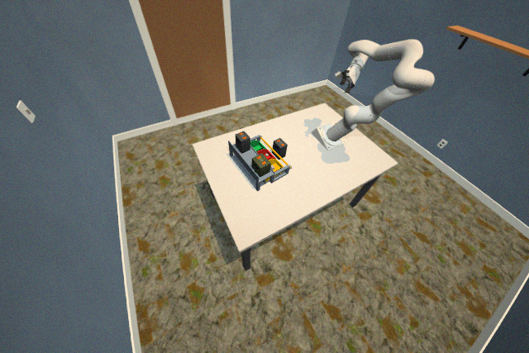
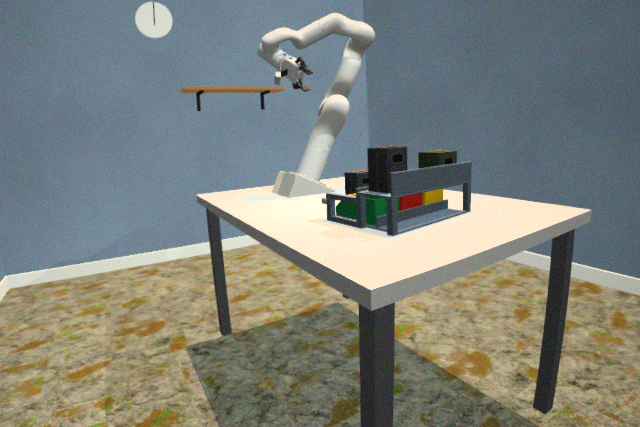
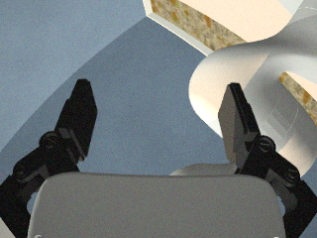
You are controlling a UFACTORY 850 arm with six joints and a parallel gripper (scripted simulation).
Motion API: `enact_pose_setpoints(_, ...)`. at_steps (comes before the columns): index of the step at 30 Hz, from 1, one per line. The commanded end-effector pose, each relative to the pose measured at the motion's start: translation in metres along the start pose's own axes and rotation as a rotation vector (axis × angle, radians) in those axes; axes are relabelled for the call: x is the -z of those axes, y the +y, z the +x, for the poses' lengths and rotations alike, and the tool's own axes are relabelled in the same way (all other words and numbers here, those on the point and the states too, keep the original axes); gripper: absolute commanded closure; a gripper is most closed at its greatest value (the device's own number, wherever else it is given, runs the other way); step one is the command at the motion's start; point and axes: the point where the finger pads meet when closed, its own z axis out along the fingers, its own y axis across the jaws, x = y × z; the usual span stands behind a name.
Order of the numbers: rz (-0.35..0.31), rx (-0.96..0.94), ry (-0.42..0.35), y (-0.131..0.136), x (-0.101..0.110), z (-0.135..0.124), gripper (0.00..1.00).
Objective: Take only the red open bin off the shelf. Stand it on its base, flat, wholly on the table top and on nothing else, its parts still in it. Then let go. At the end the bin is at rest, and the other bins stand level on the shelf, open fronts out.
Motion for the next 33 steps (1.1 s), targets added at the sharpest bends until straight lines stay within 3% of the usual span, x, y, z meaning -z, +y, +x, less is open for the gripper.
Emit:
enact_pose_setpoints(1, 0.059, -0.03, 0.05, 0.01, 0.015, -0.001, 0.0)
enact_pose_setpoints(4, 0.15, -0.077, 0.123, 0.025, 0.037, -0.002, 0.0)
enact_pose_setpoints(16, 0.15, -0.077, 0.123, 0.025, 0.037, -0.002, 0.0)
enact_pose_setpoints(21, 0.014, -0.264, 0.243, 0.012, 0.049, 0.044, 0.0)
enact_pose_setpoints(33, 0.014, -0.264, 0.243, 0.012, 0.049, 0.044, 0.0)
